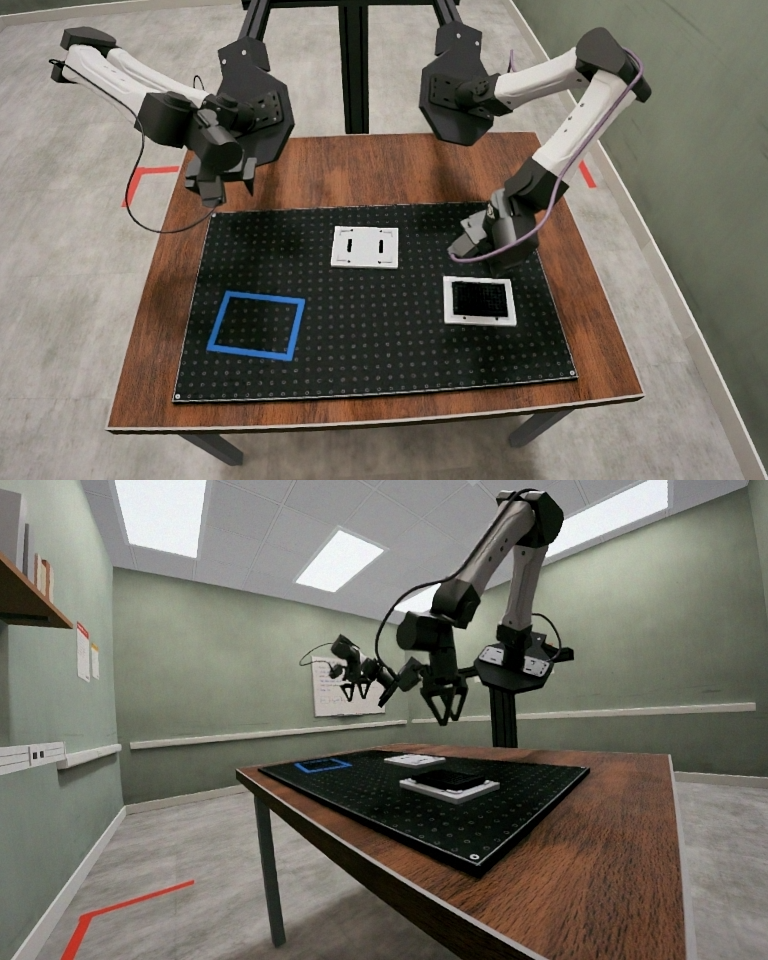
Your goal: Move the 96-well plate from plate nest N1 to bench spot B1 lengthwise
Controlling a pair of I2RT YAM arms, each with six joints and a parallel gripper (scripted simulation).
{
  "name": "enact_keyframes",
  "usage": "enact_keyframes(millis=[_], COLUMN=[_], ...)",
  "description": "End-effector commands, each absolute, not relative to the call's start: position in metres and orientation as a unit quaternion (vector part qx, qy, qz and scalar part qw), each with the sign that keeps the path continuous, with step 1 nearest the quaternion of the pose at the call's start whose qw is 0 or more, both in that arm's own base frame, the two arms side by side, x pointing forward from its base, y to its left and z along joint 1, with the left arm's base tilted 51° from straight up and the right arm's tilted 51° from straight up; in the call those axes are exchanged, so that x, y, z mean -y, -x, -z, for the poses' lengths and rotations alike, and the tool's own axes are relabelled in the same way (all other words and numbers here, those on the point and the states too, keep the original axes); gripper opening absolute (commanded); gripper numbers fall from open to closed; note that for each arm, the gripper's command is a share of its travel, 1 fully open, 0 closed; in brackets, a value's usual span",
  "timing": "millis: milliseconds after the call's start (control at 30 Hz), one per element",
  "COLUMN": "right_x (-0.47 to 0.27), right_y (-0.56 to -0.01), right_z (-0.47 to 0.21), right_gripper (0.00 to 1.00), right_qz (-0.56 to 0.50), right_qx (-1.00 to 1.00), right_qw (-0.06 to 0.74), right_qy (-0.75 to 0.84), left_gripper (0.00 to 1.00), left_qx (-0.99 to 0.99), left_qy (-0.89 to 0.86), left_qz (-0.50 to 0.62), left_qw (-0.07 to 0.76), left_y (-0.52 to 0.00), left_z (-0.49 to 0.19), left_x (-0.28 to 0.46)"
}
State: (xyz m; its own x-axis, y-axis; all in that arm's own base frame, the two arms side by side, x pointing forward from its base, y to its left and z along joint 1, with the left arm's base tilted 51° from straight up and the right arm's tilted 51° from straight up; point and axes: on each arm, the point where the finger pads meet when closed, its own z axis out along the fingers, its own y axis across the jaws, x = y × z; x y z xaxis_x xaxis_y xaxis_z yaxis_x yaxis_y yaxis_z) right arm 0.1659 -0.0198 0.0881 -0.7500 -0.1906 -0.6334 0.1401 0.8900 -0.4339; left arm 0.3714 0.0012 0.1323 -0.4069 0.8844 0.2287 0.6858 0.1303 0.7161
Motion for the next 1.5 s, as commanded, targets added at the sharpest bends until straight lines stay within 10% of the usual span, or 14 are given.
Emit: enact_keyframes(millis=[0, 1467], right_x=[0.021, 0.021], right_y=[-0.166, -0.166], right_z=[-0.097, -0.097], right_gripper=[1.0, 1.0], right_qz=[0.236, 0.235], right_qx=[-0.901, -0.902], right_qw=[0.363, 0.363], right_qy=[-0.003, -0.004], left_gripper=[1.0, 1.0], left_qx=[-0.692, -0.589], left_qy=[-0.587, -0.685], left_qz=[-0.404, -0.426], left_qw=[0.118, 0.054], left_y=[-0.391, -0.435], left_z=[-0.137, -0.119], left_x=[-0.004, -0.028])
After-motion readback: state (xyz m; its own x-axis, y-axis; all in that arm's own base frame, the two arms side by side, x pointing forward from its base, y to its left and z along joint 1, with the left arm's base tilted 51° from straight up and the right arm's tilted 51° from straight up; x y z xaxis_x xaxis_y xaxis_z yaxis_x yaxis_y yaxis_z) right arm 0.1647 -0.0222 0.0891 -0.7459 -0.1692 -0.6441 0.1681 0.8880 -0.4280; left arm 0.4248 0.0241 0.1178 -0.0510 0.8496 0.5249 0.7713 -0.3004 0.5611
